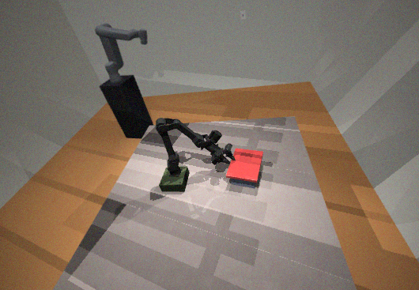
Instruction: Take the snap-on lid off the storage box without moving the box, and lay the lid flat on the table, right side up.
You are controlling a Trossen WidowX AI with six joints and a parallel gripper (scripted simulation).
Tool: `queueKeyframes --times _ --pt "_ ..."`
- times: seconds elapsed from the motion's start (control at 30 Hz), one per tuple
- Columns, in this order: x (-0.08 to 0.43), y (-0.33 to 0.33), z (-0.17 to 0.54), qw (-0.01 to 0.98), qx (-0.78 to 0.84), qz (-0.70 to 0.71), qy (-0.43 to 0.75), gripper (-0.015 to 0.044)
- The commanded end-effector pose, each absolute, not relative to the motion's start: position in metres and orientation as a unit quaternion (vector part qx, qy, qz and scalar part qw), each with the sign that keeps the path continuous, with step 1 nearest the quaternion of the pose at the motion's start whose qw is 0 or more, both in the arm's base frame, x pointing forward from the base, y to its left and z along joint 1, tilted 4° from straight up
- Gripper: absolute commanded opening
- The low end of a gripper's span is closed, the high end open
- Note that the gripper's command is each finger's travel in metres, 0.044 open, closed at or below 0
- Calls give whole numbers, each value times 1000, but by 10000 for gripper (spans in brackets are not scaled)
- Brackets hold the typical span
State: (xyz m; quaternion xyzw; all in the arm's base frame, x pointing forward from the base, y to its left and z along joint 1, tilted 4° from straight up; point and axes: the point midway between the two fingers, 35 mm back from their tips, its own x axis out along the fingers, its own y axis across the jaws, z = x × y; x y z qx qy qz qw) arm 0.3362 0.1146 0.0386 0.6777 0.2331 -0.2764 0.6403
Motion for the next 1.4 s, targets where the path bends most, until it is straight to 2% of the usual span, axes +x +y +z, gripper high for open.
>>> queueKeyframes --times 0.0,0.03,0.13,0.47,0.6,1.37 --pt "340 114 34 640 678 -276 235 235" --pt "340 114 34 640 678 -276 235 235" --pt "340 114 34 640 678 -276 235 156" --pt "340 114 34 640 678 -276 235 90" --pt "340 114 34 640 678 -276 235 0" --pt "340 113 39 640 678 -277 232 0"
